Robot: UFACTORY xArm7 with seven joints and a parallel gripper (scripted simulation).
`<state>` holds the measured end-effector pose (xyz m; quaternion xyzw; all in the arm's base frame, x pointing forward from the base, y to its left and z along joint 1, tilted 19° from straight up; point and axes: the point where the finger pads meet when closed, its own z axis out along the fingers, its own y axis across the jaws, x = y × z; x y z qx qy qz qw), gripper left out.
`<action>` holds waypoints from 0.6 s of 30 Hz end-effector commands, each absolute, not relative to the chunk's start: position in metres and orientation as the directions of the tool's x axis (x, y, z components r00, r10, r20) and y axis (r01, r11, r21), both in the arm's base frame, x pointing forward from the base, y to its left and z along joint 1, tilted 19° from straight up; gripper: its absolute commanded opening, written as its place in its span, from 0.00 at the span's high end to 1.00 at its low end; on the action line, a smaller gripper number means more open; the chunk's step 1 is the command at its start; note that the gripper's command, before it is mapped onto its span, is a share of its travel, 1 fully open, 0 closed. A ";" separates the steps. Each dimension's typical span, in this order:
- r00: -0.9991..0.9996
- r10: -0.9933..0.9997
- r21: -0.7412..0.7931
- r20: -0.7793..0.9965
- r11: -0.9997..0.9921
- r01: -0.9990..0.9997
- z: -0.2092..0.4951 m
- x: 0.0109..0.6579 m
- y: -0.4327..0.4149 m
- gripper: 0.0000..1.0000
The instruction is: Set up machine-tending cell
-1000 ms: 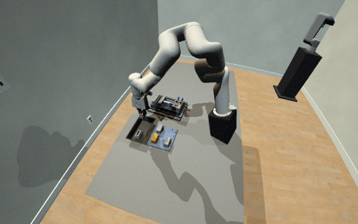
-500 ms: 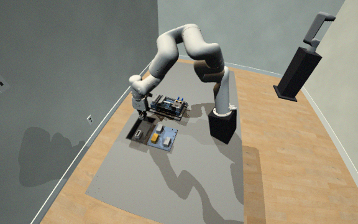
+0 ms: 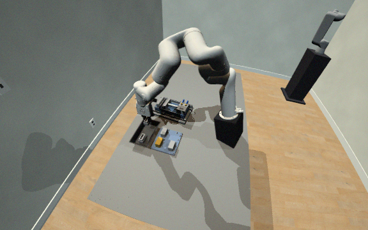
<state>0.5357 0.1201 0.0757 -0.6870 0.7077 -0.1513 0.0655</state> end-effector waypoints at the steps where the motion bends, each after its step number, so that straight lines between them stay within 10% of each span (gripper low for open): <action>1: -0.047 -0.992 -0.307 0.114 0.010 -0.952 0.070 0.539 0.120 1.00; 18: -0.047 -0.992 -0.307 0.114 0.010 -0.952 0.043 0.548 0.117 1.00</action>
